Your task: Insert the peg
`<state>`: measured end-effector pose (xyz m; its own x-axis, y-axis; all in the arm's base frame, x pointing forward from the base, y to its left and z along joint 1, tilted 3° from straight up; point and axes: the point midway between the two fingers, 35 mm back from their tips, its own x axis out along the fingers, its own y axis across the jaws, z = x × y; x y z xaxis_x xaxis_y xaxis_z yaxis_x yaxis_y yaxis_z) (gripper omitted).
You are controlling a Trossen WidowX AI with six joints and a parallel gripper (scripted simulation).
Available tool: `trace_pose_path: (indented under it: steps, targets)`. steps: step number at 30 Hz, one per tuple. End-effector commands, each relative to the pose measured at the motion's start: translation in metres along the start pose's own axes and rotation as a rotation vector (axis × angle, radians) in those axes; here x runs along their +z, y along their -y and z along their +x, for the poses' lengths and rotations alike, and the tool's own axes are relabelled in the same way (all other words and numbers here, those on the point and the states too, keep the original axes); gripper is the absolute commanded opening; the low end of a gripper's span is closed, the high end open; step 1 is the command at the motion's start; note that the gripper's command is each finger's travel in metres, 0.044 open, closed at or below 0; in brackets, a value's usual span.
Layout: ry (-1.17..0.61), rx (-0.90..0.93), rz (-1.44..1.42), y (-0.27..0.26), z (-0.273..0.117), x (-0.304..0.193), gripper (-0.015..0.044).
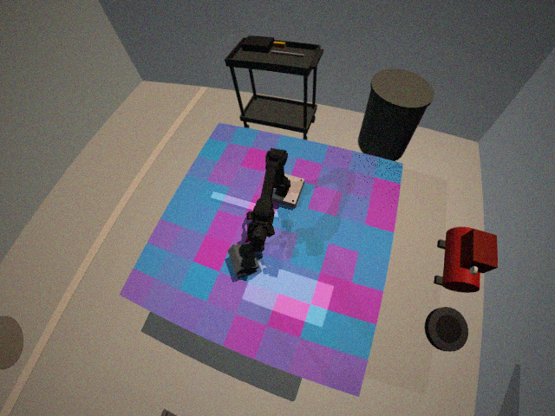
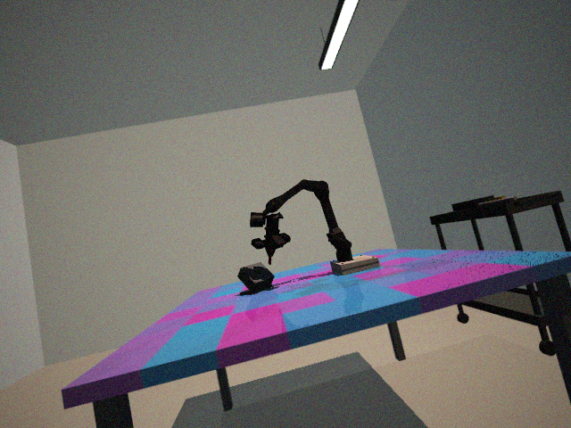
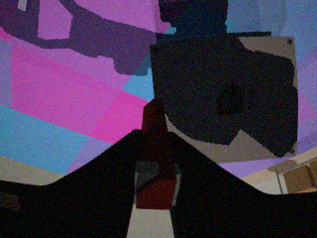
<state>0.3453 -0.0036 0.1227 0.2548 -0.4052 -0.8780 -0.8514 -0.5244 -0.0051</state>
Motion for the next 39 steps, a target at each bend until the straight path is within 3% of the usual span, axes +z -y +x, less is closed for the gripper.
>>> trace_pose_path:
  steps: [1, 39]
  targets:
    - [-0.021, -0.015, -0.014, 0.002, -0.005, 0.0, 0.0]
    - [-0.179, -0.114, -0.145, 0.027, -0.038, 0.028, 0.0]
